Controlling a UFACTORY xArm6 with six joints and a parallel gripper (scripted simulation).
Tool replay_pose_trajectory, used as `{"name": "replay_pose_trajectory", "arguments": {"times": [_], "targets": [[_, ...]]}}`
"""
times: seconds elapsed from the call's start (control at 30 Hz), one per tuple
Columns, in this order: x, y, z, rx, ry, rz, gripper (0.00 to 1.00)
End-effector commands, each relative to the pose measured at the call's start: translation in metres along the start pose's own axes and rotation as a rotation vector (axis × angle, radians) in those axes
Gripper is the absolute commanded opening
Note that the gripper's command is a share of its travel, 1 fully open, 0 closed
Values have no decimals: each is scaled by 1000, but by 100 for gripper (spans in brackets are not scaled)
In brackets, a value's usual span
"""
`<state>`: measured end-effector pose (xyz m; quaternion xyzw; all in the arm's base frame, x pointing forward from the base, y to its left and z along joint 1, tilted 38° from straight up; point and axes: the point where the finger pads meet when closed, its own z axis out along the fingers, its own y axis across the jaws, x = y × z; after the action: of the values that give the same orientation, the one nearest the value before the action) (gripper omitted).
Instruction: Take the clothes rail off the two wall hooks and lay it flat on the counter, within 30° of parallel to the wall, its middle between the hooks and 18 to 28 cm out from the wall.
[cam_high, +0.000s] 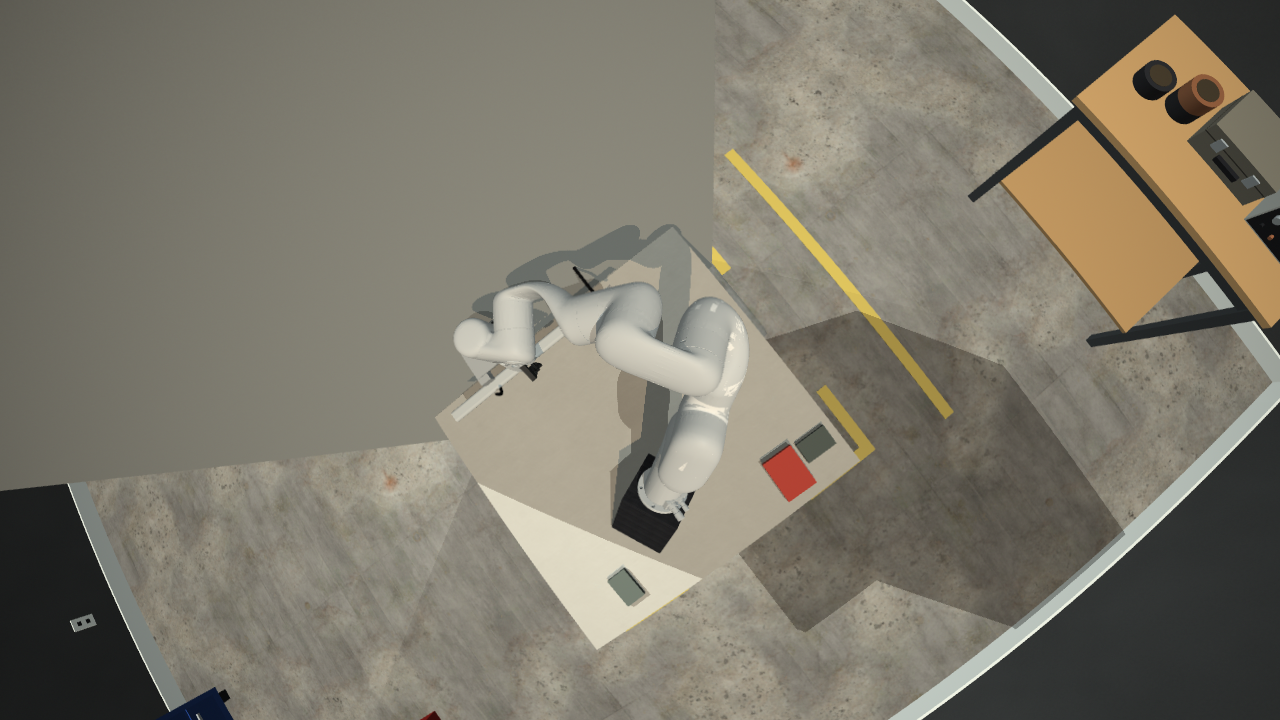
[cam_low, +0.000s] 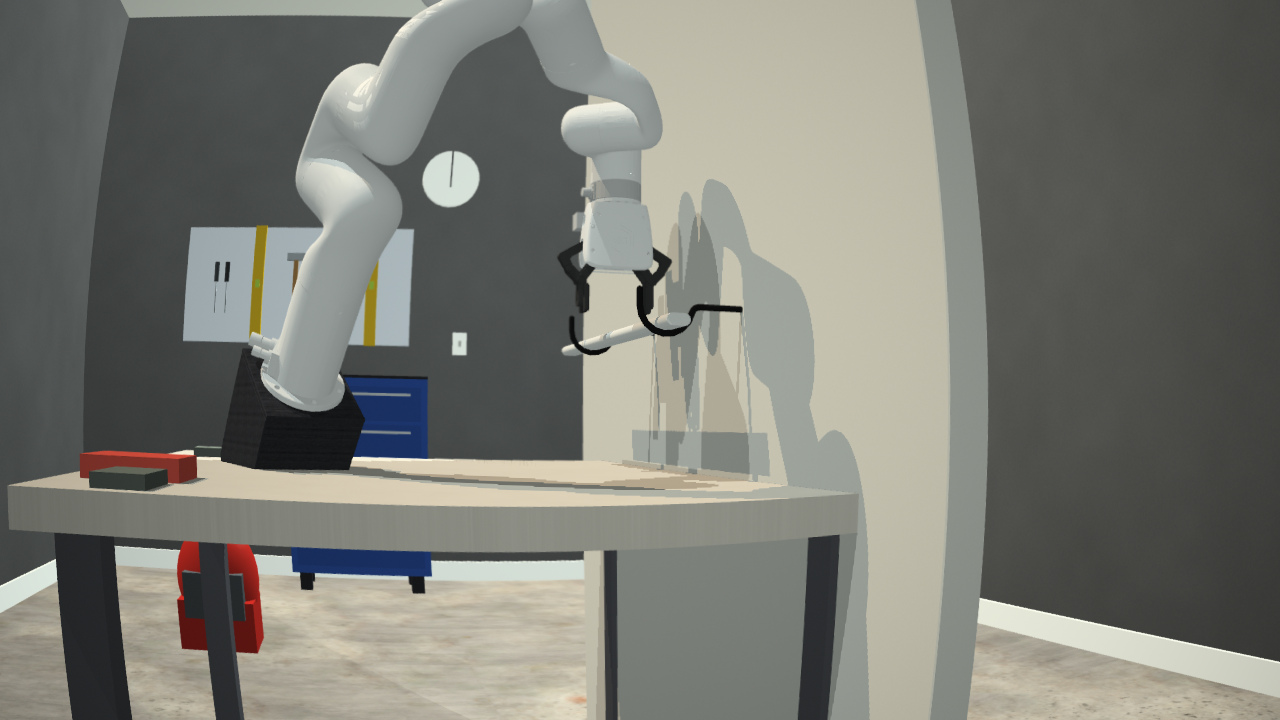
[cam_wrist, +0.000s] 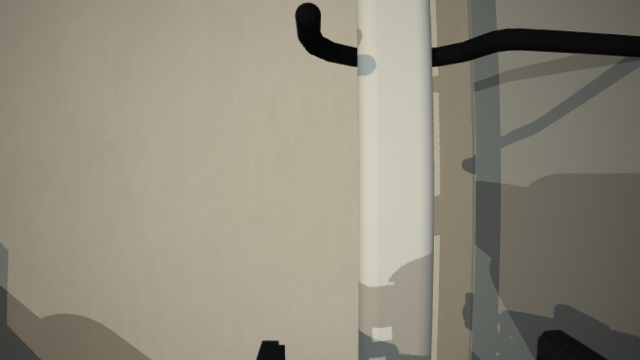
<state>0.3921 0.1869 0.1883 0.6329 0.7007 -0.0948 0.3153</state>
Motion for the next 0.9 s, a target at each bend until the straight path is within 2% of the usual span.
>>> {"name": "replay_pose_trajectory", "arguments": {"times": [0.0, 0.87], "targets": [[0, 1, 0, -3, 2, 1, 100], [0, 1, 17, -3, 2, 1, 100]]}}
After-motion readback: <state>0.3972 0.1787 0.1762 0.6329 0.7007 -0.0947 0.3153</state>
